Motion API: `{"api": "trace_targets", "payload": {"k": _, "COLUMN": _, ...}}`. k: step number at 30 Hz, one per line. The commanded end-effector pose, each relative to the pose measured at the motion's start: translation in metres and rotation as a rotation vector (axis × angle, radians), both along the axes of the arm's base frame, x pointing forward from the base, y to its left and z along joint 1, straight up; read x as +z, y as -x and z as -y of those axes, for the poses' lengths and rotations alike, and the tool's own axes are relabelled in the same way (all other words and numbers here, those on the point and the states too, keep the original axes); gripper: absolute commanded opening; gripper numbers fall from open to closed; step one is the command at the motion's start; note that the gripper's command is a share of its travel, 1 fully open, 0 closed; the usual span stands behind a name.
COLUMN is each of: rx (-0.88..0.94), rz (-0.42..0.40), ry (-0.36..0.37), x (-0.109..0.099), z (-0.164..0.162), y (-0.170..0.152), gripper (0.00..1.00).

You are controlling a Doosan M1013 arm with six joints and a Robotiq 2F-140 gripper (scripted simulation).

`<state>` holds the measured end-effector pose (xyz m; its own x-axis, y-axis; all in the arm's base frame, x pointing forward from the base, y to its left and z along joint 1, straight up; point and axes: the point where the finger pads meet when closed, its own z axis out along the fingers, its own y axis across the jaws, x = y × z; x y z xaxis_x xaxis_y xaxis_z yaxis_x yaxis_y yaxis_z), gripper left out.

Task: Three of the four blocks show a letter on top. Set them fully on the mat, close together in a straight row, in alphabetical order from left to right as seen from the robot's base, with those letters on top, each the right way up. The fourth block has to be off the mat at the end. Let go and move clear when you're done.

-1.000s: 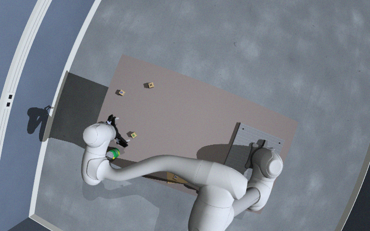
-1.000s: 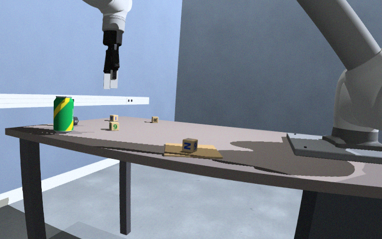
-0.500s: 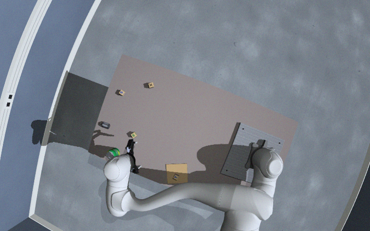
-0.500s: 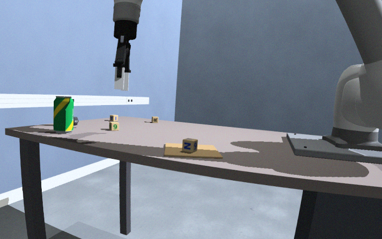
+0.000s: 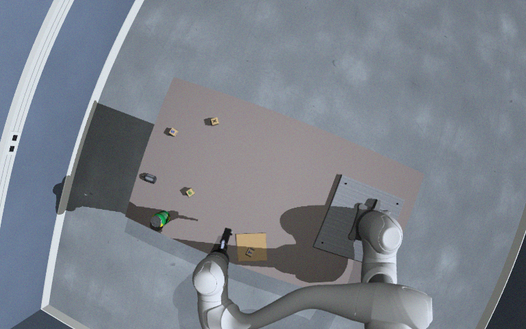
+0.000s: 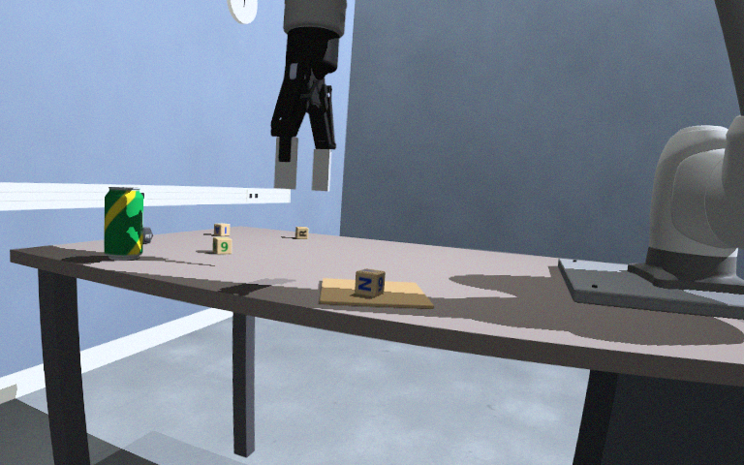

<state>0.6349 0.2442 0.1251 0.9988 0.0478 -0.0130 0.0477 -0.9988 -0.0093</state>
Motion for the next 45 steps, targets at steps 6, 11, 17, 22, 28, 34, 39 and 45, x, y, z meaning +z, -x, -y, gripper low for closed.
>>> {"api": "trace_targets", "payload": {"k": 6, "rx": -0.218, "rz": 0.013, "ry": 0.01, "x": -0.014, "z": -0.026, "y": 0.098, "gripper": 1.0}}
{"api": "trace_targets", "payload": {"k": 11, "rx": -0.248, "rz": 0.013, "ry": 0.01, "x": -0.017, "z": -0.028, "y": 0.112, "gripper": 1.0}}
{"api": "trace_targets", "payload": {"k": 17, "rx": -0.248, "rz": 0.013, "ry": 0.01, "x": -0.017, "z": -0.028, "y": 0.112, "gripper": 0.46}}
{"api": "trace_targets", "payload": {"k": 22, "rx": -0.248, "rz": 0.013, "ry": 0.01, "x": -0.017, "z": -0.028, "y": 0.112, "gripper": 0.46}}
{"api": "trace_targets", "payload": {"k": 28, "rx": -0.248, "rz": 0.013, "ry": 0.01, "x": -0.017, "z": -0.028, "y": 0.112, "gripper": 0.46}}
{"api": "trace_targets", "payload": {"k": 34, "rx": -0.248, "rz": 0.013, "ry": 0.01, "x": -0.017, "z": -0.028, "y": 0.112, "gripper": 0.46}}
{"api": "trace_targets", "payload": {"k": 39, "rx": -0.248, "rz": 0.013, "ry": 0.01, "x": -0.017, "z": -0.028, "y": 0.112, "gripper": 0.46}}
{"api": "trace_targets", "payload": {"k": 45, "rx": -0.248, "rz": 0.013, "ry": 0.01, "x": -0.017, "z": -0.028, "y": 0.112, "gripper": 0.46}}
